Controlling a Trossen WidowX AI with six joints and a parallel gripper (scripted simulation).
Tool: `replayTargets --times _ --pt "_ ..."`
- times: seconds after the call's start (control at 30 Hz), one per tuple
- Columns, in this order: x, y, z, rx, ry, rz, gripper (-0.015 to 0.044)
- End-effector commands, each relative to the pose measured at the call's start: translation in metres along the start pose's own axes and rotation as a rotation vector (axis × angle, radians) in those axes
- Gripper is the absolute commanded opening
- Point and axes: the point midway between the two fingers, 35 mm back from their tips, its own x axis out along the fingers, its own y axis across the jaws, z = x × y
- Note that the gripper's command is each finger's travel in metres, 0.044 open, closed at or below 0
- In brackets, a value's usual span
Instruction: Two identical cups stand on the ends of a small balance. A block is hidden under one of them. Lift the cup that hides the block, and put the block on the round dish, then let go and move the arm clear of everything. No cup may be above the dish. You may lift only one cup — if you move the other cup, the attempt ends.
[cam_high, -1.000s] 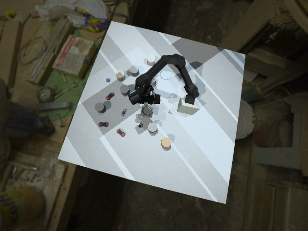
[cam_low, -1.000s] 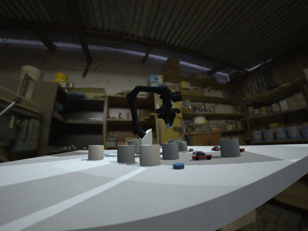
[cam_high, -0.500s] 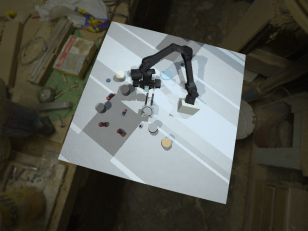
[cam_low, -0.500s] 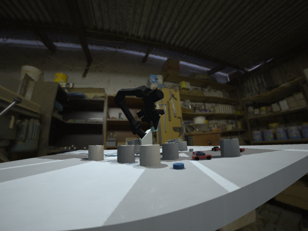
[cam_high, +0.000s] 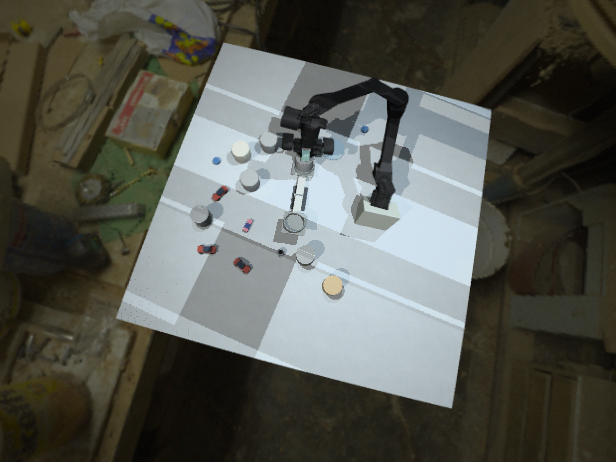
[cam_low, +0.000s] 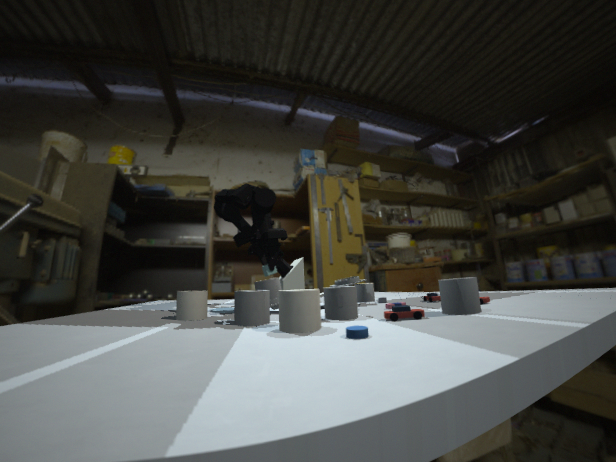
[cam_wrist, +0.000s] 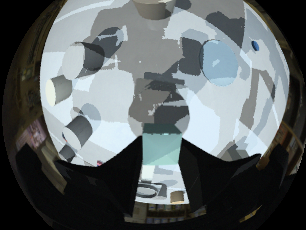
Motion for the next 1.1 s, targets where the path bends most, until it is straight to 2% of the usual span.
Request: replayTargets --times 0.0,0.5,0.67,0.93,1.07 --pt "0.002 -0.016 0.021 0.002 -0.023 0.005 0.0000" --pt "0.015 -0.113 0.096 0.011 -0.125 -0.088 0.0000" --pt "0.020 -0.117 0.098 0.011 -0.129 -0.094 0.0000" --pt "0.053 -0.120 0.103 0.011 -0.131 -0.094 0.0000" --pt "0.056 -0.121 0.103 0.011 -0.132 -0.094 0.0000"
